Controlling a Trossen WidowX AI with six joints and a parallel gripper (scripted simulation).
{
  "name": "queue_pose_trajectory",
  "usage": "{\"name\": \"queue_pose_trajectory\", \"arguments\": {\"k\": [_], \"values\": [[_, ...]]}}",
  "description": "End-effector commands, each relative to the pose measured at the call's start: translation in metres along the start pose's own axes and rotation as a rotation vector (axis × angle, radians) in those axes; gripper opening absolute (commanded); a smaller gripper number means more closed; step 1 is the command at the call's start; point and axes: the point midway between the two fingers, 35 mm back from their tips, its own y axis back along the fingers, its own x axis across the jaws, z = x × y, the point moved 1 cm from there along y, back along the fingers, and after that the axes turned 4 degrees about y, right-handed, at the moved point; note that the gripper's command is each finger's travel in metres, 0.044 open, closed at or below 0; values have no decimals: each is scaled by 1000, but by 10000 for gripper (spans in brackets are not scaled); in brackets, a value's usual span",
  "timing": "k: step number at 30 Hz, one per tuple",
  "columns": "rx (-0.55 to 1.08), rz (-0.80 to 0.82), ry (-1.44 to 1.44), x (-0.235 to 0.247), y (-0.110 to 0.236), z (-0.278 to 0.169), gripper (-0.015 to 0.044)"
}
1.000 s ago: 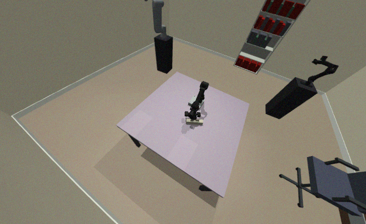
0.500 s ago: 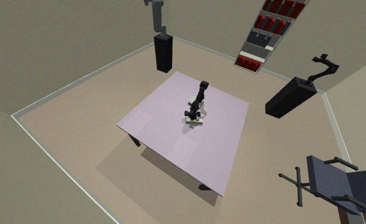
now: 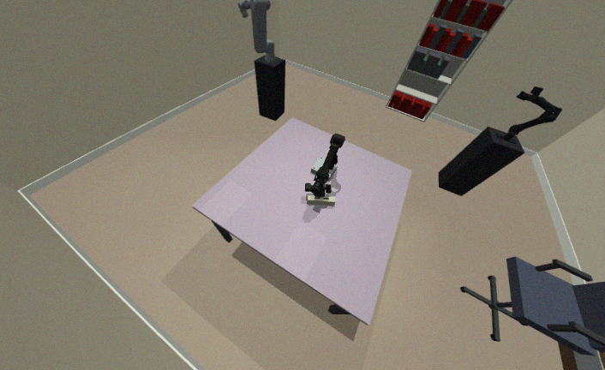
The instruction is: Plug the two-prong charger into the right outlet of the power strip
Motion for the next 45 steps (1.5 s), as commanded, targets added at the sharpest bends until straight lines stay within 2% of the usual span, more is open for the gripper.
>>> {"name": "queue_pose_trajectory", "arguments": {"k": [1,45], "values": [[-2,2,-3,0,0,0,0],[-2,2,-3,0,1,9,0]]}}
